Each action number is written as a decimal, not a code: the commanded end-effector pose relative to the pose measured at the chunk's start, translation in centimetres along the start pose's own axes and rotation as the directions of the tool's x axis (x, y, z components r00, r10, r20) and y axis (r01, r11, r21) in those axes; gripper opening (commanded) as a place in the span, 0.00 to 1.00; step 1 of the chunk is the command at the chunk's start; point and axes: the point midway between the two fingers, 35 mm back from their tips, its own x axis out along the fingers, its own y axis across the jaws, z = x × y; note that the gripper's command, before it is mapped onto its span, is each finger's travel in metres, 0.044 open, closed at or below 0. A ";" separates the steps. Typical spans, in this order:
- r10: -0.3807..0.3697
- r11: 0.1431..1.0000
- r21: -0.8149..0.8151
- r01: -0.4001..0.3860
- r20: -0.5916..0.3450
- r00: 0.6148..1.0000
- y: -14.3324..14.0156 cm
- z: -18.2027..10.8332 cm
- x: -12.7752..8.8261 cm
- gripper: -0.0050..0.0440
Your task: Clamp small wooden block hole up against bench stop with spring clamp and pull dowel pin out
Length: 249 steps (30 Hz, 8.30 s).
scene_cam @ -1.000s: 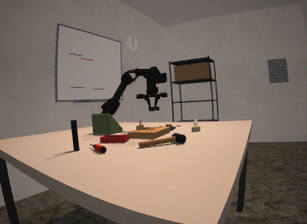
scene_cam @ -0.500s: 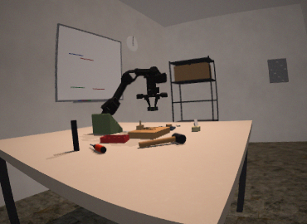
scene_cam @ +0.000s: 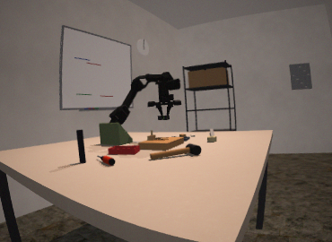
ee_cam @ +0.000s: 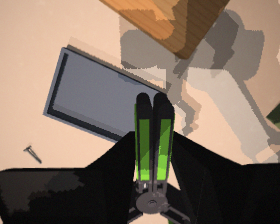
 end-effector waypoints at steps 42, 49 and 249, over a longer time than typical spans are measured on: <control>0.001 0.941 -0.339 0.000 0.001 1.000 -0.2 0.3 0.1 0.10; 0.001 0.918 -0.396 0.000 0.001 1.000 -0.2 0.4 0.2 0.10; -0.003 -0.299 -0.954 0.005 0.006 1.000 -0.8 1.5 2.6 0.10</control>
